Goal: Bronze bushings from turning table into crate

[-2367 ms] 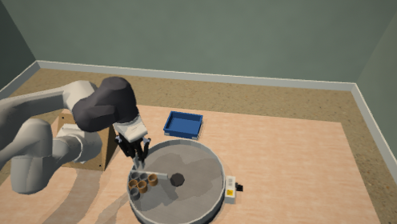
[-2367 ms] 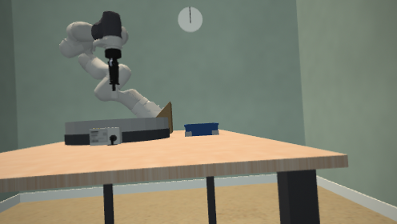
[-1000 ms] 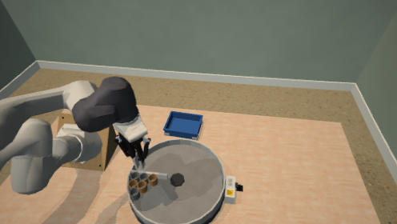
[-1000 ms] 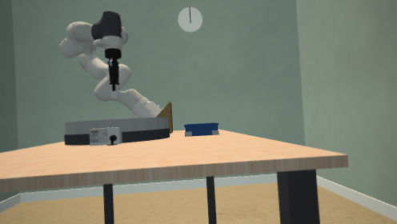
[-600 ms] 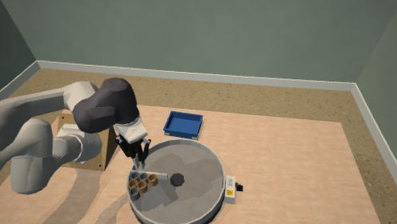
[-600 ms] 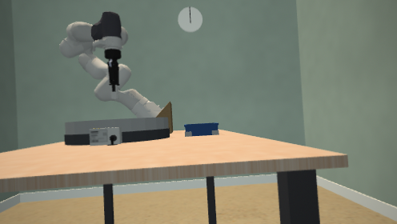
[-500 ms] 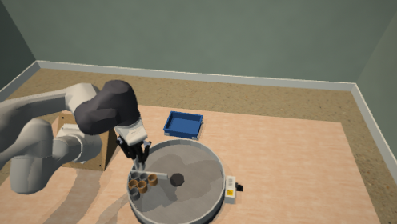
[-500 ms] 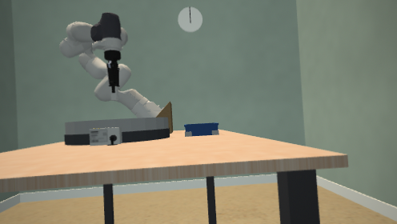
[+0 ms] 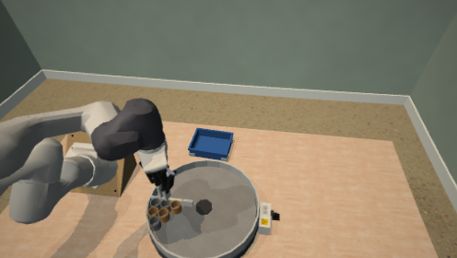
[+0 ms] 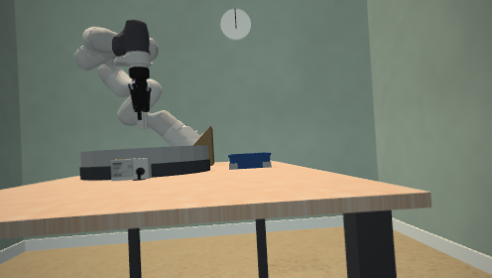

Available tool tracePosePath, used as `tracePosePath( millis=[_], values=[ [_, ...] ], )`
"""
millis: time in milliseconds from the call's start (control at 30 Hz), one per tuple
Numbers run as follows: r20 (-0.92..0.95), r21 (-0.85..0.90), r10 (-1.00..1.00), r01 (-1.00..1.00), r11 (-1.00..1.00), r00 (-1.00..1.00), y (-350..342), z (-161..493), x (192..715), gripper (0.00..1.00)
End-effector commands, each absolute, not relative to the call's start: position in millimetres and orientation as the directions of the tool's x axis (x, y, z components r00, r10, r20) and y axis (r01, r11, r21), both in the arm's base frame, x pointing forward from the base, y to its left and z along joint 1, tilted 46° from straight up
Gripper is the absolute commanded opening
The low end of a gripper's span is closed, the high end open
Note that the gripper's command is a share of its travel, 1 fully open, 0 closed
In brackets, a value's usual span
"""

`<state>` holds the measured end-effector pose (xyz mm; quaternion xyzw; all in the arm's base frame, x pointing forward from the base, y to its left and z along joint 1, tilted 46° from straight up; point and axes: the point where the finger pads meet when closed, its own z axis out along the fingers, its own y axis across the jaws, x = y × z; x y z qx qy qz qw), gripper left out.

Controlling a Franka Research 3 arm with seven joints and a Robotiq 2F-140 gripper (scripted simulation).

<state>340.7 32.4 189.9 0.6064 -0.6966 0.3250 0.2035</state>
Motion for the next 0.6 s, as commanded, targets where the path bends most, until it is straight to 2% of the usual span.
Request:
tracePosePath(
  millis=[0, 567],
  values=[
    [0.634, -0.327, -0.694, -0.932, 0.16, -0.342, 33, 186, 346, 0.1],
    [0.523, -0.485, -0.625, -0.805, 0.341, -0.58, 23, 173, 356, 0.1]
  ],
)
